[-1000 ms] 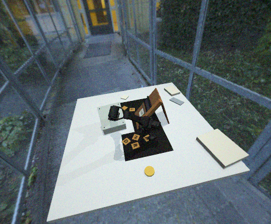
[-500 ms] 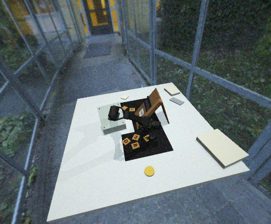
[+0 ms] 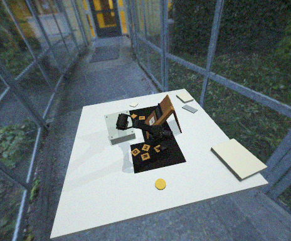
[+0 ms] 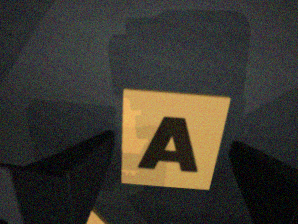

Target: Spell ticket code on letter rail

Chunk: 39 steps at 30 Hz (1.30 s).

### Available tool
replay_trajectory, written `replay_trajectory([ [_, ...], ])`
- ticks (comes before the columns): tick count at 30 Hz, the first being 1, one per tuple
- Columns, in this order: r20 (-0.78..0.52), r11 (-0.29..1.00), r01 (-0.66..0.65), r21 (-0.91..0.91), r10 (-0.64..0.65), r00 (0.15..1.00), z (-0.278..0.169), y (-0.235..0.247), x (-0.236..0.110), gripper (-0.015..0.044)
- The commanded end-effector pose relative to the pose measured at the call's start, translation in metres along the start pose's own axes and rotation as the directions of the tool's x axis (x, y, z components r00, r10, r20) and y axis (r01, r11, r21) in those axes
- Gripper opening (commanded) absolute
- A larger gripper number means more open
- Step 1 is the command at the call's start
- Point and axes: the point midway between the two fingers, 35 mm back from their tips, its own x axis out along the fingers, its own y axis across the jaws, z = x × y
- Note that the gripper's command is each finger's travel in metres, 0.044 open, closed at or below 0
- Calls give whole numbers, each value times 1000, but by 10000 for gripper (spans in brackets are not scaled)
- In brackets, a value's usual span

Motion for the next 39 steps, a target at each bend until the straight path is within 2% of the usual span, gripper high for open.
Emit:
replay_trajectory([
  [1, 2, 1000, -3, -4, 3, 1000, 0, 1, 1, 320],
  [14, 2, 1000, -3, -4, 3, 1000, 0, 0, 1, 233],
  [23, 2, 1000, -4, -4, 4, 1000, 0, 1, -6, 0],
  [39, 2, 1000, -4, -4, 4, 1000, 1, 5, -17, 0],
])
